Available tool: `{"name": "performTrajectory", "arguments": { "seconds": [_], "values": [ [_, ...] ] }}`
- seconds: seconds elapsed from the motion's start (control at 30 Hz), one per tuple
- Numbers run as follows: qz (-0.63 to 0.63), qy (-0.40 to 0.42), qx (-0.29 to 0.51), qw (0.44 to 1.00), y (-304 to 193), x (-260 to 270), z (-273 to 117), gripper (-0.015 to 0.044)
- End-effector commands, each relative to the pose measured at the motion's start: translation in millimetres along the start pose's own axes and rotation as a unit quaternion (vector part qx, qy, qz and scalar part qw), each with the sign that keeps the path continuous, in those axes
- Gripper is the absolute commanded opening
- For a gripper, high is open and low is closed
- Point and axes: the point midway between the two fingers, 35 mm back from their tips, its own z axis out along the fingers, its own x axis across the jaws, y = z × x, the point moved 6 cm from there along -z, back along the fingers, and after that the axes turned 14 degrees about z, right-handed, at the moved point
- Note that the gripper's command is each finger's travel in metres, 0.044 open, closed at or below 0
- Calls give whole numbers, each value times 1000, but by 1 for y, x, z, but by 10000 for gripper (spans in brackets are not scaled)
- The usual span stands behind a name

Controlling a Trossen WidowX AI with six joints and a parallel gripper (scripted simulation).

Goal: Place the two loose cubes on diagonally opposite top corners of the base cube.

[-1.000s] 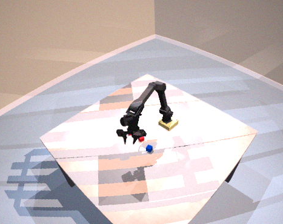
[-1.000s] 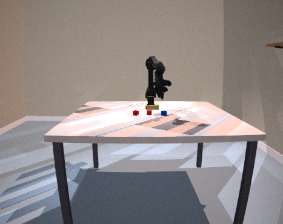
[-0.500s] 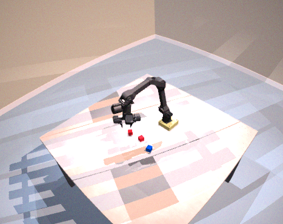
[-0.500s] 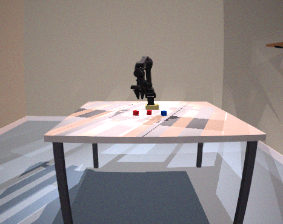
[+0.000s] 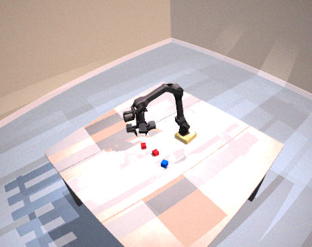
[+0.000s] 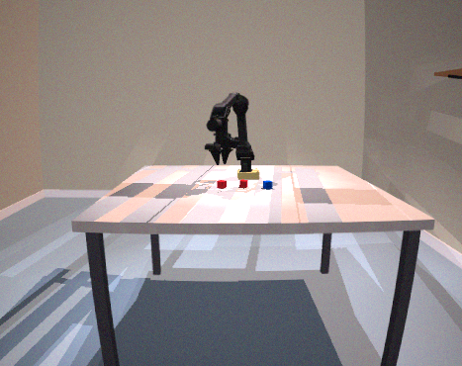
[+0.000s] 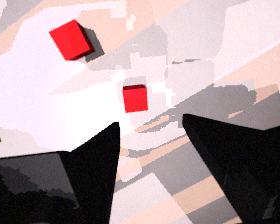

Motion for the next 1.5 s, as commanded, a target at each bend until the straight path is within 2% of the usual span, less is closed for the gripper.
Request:
{"name": "performTrajectory", "arguments": {
  "seconds": [0.0,0.37,1.23,1.43,1.47],
  "values": [
    [-2,11,6,1000,-3,3,34,265],
    [-2,11,7,1000,-4,5,62,265],
    [-2,11,7,1000,-4,6,95,265],
    [-2,11,7,1000,-4,6,95,107],
    [-2,11,7,1000,-4,6,95,105]
  ]
}}
